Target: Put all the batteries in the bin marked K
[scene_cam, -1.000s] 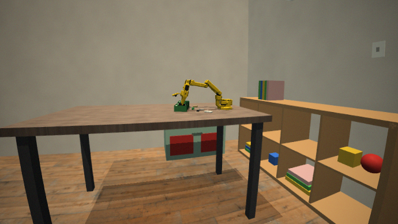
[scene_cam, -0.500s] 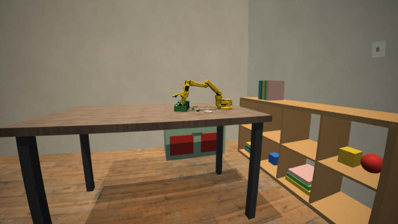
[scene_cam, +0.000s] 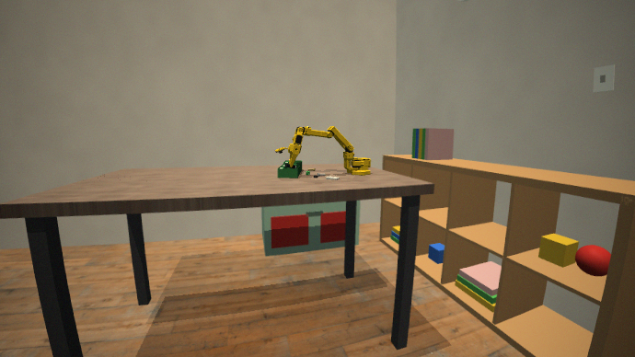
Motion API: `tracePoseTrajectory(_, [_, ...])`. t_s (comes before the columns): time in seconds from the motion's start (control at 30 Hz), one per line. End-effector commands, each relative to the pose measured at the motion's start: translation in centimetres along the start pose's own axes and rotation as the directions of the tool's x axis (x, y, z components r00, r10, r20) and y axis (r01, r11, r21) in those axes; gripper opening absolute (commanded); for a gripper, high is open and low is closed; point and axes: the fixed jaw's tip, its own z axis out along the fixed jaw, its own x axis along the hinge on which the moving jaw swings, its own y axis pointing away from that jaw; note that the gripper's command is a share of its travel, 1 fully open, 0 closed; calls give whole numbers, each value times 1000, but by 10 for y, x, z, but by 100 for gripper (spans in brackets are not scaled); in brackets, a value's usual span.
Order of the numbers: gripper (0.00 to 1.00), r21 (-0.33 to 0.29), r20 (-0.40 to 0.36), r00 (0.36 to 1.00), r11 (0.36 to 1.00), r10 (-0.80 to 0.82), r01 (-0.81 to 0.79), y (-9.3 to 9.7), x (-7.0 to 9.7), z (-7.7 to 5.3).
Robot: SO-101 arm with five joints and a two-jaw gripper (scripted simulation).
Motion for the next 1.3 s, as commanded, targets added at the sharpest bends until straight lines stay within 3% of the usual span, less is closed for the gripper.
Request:
tracePoseTrajectory(0.0, [0, -4, 93, 996, 1000, 0, 1, 3, -13, -19])
tracePoseTrajectory(1.27, [0, -4, 93, 996, 1000, 0, 1, 3, -11, -7])
